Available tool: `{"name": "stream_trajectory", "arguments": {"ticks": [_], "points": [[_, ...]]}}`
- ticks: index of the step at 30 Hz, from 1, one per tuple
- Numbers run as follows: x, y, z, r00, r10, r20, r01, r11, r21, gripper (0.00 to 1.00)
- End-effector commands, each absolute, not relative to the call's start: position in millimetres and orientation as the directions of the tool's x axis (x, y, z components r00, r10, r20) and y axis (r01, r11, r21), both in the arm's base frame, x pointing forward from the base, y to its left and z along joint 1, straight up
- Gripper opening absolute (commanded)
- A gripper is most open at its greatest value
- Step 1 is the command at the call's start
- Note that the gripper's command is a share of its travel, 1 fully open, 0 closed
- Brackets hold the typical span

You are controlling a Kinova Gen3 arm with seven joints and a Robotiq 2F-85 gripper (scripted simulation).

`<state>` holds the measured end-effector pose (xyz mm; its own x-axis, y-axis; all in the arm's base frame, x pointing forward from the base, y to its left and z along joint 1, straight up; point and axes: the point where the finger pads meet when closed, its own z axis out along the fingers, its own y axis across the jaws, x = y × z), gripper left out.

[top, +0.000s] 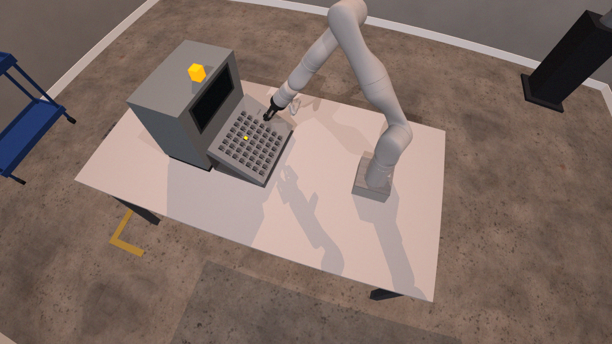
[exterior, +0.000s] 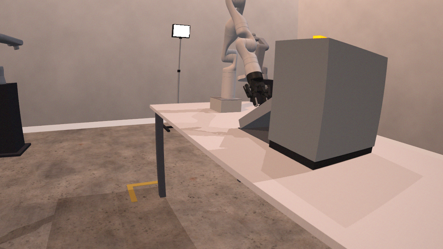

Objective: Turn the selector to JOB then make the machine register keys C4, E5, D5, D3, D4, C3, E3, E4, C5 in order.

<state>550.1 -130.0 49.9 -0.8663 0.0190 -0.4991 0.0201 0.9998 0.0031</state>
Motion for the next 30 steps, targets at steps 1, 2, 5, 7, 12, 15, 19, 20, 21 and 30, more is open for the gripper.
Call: {"name": "stream_trajectory", "arguments": {"ticks": [1,2,5,7,12,15,19,20,21,30], "points": [[551.9,-130.2,49.0,-0.865,0.019,-0.501,0.020,1.000,0.003,0.60],[552.2,-130.2,48.4,-0.865,0.019,-0.501,0.020,1.000,0.003,0.60],[552.8,-130.2,47.4,-0.865,0.019,-0.501,0.020,1.000,0.003,0.60],[553.1,-130.2,46.9,-0.865,0.019,-0.501,0.020,1.000,0.003,0.60],[553.8,-130.2,45.6,-0.865,0.019,-0.501,0.020,1.000,0.003,0.60],[554.0,-130.2,45.4,-0.865,0.019,-0.501,0.020,1.000,0.003,0.60],[554.0,-130.2,45.4,-0.865,0.019,-0.501,0.020,1.000,0.003,0.60],[554.0,-130.2,45.4,-0.865,0.019,-0.501,0.020,1.000,0.003,0.60],[554.0,-130.2,45.4,-0.865,0.019,-0.501,0.020,1.000,0.003,0.60],[554.0,-130.2,45.4,-0.865,0.019,-0.501,0.020,1.000,0.003,0.60]]}}
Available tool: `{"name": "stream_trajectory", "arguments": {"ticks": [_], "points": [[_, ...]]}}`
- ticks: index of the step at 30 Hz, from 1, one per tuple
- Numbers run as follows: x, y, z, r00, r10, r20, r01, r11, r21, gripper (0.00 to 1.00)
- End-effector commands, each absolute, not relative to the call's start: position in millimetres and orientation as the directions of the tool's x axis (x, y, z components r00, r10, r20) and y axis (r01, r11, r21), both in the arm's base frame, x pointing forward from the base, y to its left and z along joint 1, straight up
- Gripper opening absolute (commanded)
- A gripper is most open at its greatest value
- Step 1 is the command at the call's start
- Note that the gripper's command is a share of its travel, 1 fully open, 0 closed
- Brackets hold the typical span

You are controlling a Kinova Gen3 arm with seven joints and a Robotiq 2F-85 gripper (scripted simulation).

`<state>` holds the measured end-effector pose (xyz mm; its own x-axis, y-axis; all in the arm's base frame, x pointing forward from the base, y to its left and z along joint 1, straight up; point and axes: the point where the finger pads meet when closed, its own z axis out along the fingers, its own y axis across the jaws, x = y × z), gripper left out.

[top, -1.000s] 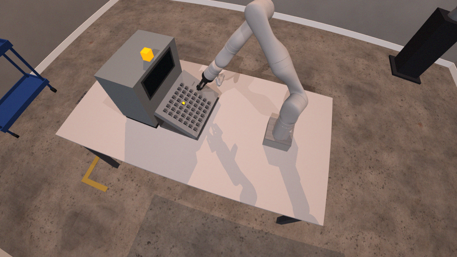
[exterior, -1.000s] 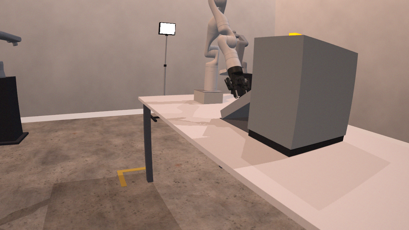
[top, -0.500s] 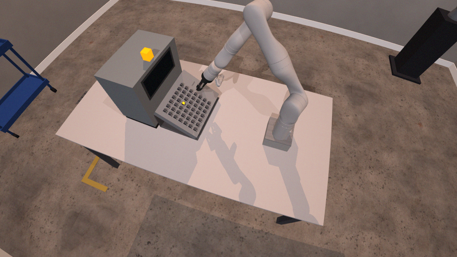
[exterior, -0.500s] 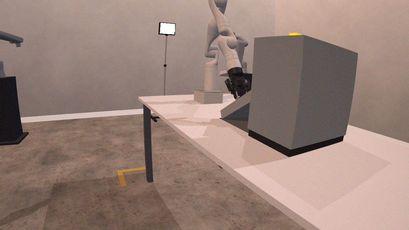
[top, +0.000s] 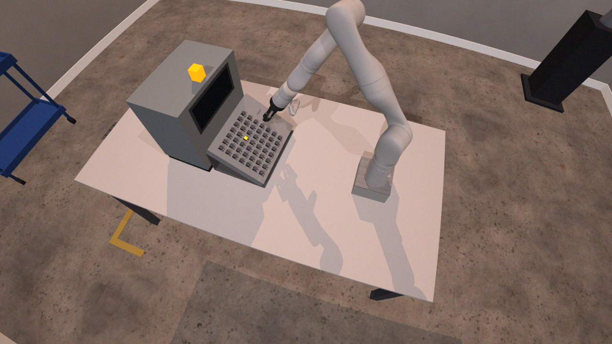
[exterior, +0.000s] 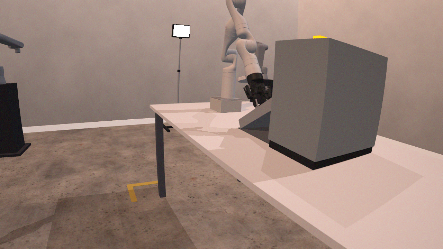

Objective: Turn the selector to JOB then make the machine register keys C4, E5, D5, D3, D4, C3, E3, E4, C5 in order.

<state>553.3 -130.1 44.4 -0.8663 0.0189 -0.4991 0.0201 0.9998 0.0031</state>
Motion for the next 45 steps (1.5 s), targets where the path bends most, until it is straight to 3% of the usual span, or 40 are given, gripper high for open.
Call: {"name": "stream_trajectory", "arguments": {"ticks": [1,21,22,45], "points": [[554.0,-130.2,45.4,-0.865,0.019,-0.501,0.020,1.000,0.003,0.60],[554.0,-130.2,45.4,-0.865,0.019,-0.501,0.020,1.000,0.003,0.60],[554.0,-130.2,45.4,-0.865,0.019,-0.501,0.020,1.000,0.003,0.10],[554.0,-130.2,45.4,-0.865,0.019,-0.501,0.020,1.000,0.003,0.10]]}}
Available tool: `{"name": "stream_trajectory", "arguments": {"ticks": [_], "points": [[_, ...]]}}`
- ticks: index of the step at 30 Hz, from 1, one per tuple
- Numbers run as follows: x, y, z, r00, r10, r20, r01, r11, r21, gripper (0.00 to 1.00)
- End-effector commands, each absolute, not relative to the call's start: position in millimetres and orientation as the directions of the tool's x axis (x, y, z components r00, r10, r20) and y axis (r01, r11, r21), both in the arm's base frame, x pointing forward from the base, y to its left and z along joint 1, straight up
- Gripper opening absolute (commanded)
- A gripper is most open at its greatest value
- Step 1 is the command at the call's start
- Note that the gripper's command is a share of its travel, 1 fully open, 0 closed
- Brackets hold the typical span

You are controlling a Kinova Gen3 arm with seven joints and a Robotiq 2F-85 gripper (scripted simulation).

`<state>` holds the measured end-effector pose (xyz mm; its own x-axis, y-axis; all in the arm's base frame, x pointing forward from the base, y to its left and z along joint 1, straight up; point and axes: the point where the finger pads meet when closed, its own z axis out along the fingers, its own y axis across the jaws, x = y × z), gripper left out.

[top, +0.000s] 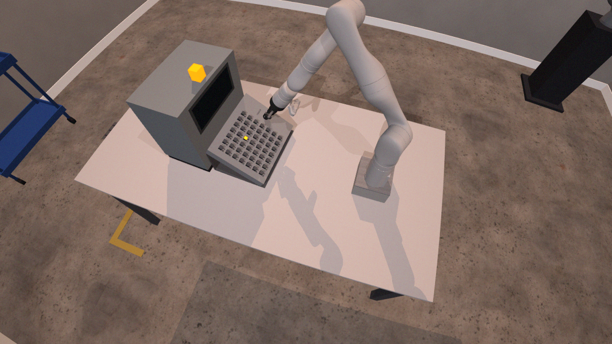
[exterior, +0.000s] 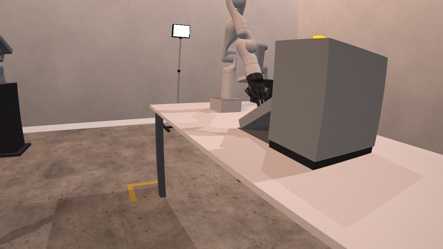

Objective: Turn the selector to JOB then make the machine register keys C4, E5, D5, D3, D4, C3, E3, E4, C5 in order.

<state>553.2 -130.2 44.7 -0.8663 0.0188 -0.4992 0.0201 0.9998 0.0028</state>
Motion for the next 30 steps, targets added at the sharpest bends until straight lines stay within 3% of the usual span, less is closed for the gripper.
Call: {"name": "stream_trajectory", "arguments": {"ticks": [1,30], "points": [[554.0,-130.2,45.4,-0.865,0.019,-0.501,0.020,1.000,0.003,0.10],[554.0,-130.2,45.4,-0.860,0.113,-0.499,0.101,0.994,0.050,0.10]]}}
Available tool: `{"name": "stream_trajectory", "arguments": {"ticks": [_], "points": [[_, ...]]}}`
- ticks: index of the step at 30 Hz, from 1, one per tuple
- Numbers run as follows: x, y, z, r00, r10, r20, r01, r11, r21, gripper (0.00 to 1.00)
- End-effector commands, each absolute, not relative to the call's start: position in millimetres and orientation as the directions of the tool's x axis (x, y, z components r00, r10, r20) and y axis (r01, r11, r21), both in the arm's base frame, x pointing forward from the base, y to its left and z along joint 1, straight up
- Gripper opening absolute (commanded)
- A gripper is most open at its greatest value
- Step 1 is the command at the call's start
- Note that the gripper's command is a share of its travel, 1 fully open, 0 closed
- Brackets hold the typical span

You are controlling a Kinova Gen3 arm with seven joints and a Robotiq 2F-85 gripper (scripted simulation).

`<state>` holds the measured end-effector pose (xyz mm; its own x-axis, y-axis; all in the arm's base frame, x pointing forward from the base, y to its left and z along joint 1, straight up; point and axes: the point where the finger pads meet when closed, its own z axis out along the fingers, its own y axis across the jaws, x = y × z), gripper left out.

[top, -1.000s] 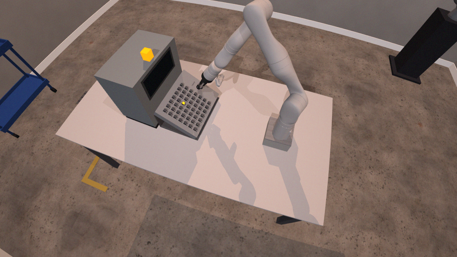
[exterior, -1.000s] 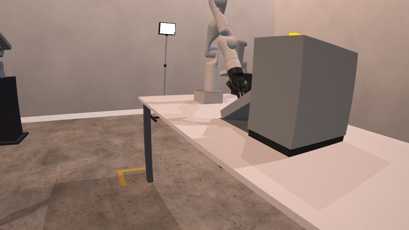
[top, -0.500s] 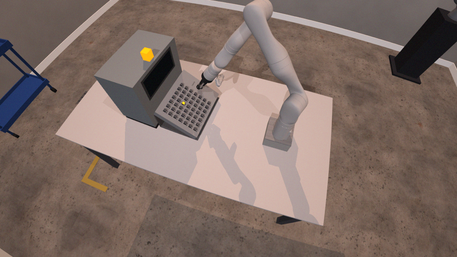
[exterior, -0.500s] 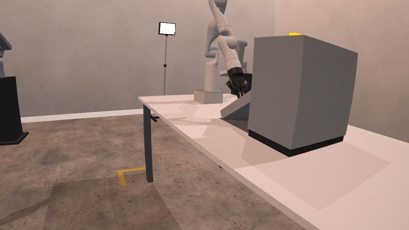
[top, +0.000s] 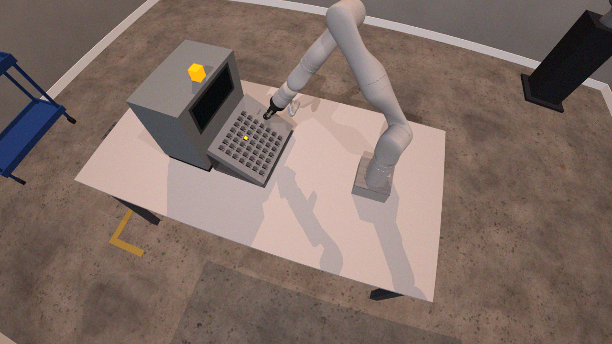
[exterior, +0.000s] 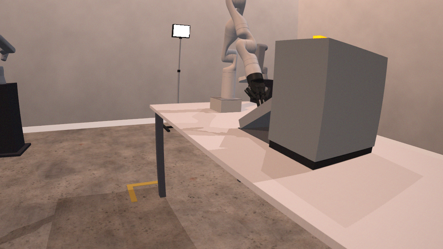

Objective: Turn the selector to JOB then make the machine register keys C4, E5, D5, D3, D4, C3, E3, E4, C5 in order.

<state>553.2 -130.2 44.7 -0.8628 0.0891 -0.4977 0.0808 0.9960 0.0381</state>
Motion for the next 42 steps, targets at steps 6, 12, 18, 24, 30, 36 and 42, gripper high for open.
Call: {"name": "stream_trajectory", "arguments": {"ticks": [6,12,18,24,30,36,42], "points": [[554.0,-130.2,45.4,-0.851,0.177,-0.494,0.157,0.984,0.082,0.10],[554.0,-130.2,45.4,-0.823,0.304,-0.479,0.267,0.953,0.146,0.10],[554.0,-130.2,45.4,-0.768,0.457,-0.449,0.399,0.890,0.223,0.10],[554.0,-130.2,45.4,-0.713,0.564,-0.418,0.491,0.826,0.277,0.10],[554.0,-130.2,45.4,-0.601,0.717,-0.354,0.623,0.698,0.354,0.10],[554.0,-130.2,45.4,-0.488,0.824,-0.290,0.715,0.567,0.409,0.10],[554.0,-130.2,45.4,-0.365,0.905,-0.220,0.785,0.426,0.450,0.10]]}}
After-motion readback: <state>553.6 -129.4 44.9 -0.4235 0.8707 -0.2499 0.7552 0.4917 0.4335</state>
